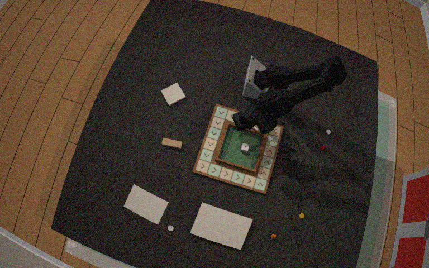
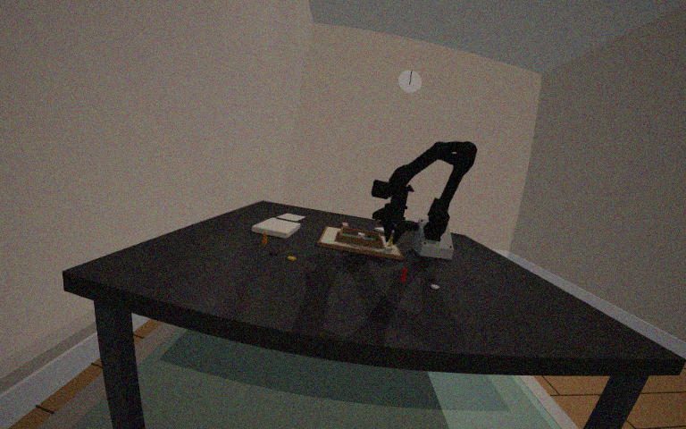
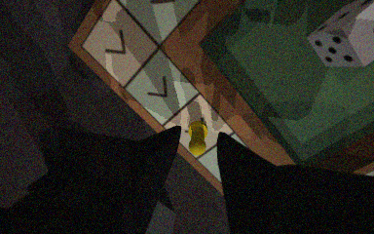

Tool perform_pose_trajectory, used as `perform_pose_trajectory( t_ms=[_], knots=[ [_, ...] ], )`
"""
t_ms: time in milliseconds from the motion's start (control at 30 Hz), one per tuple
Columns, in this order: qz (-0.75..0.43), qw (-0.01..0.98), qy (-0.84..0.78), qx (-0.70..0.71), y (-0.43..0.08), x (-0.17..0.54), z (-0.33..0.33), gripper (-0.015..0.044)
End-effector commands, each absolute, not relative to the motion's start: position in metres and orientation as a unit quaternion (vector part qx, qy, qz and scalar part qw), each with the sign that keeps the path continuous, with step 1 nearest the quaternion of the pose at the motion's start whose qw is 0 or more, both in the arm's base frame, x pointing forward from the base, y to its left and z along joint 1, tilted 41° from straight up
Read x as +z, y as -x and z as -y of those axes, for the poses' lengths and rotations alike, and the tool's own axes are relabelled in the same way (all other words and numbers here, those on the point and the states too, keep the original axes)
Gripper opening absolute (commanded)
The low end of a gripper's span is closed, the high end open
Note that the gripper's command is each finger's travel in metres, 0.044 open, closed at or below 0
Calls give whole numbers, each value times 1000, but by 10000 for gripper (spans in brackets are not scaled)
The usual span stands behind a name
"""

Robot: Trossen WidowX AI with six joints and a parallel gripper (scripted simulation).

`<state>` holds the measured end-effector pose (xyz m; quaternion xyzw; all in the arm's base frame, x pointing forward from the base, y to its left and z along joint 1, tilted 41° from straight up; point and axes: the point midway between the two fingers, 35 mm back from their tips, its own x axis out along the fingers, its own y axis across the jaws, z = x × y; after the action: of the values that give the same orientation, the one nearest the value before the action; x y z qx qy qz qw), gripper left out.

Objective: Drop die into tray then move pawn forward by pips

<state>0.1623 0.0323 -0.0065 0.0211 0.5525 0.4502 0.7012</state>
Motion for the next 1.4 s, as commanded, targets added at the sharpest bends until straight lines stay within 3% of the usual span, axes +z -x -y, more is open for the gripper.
perform_pose_trajectory(
  t_ms=[0,333,1367],
  knots=[
    [-553,701,-24,450,-162,-7,-34,69],
    [-553,701,-24,450,-162,-7,-34,0],
    [-555,700,-23,449,-167,82,52,0]
  ],
)
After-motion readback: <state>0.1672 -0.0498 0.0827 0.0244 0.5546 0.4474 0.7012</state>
